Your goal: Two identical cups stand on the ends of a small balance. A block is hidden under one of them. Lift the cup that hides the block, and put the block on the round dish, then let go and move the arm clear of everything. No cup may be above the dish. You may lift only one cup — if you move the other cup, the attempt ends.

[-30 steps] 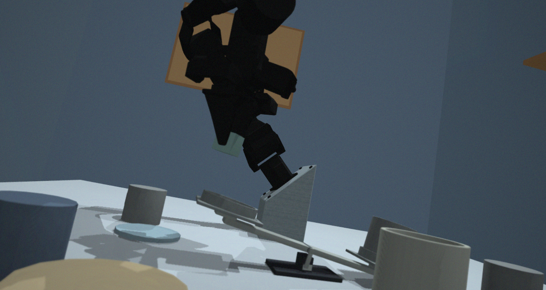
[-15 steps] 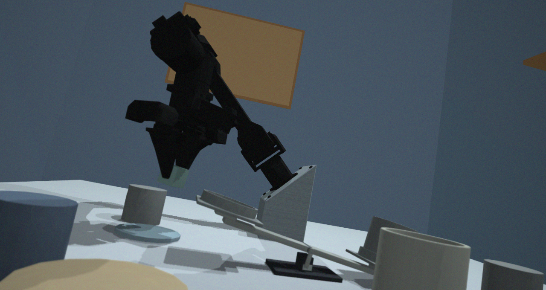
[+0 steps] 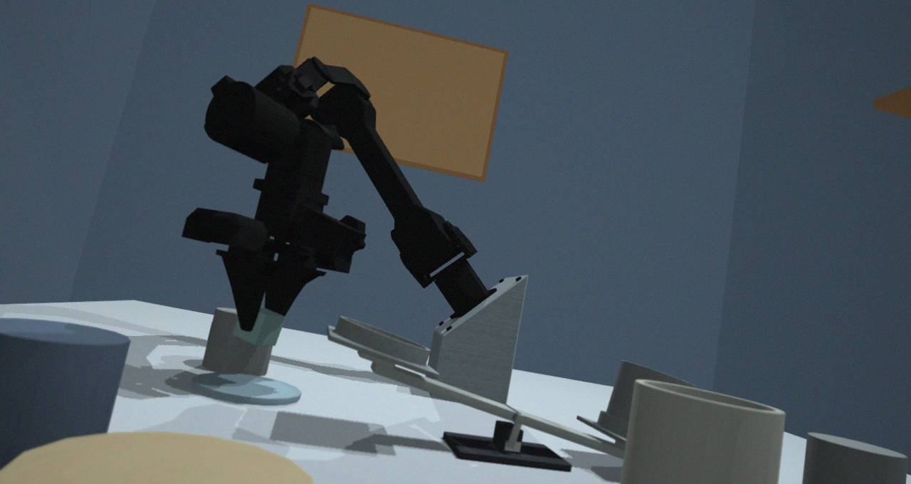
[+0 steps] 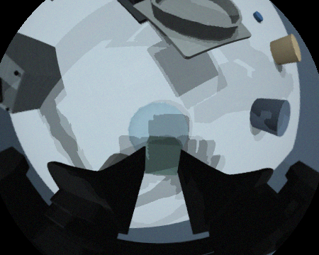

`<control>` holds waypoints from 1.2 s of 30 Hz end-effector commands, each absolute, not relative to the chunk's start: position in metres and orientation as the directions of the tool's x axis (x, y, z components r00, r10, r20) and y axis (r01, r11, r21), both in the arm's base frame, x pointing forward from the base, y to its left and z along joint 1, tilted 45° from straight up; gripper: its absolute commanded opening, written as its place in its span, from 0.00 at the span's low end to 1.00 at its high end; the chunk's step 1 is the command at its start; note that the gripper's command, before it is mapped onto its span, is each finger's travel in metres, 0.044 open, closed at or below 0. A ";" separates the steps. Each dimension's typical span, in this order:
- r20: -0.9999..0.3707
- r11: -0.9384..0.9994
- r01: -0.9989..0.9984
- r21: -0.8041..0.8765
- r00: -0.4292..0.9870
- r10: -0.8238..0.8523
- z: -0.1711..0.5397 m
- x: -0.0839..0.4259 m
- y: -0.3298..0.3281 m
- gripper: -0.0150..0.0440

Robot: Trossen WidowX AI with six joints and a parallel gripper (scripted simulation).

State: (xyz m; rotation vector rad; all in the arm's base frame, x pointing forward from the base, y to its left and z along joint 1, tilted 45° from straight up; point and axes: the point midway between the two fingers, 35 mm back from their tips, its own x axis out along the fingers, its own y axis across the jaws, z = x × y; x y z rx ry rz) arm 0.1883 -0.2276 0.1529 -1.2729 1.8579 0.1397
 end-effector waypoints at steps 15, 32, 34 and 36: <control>-0.696 0.473 -0.810 -0.346 -0.117 -0.708 0.127 0.183 -0.251 0.25; -0.693 0.475 -0.807 -0.350 -0.118 -0.711 0.125 0.182 -0.256 0.70; -0.693 0.475 -0.807 -0.350 -0.118 -0.711 0.125 0.182 -0.256 0.79; -0.693 0.475 -0.807 -0.350 -0.118 -0.711 0.125 0.182 -0.256 0.88</control>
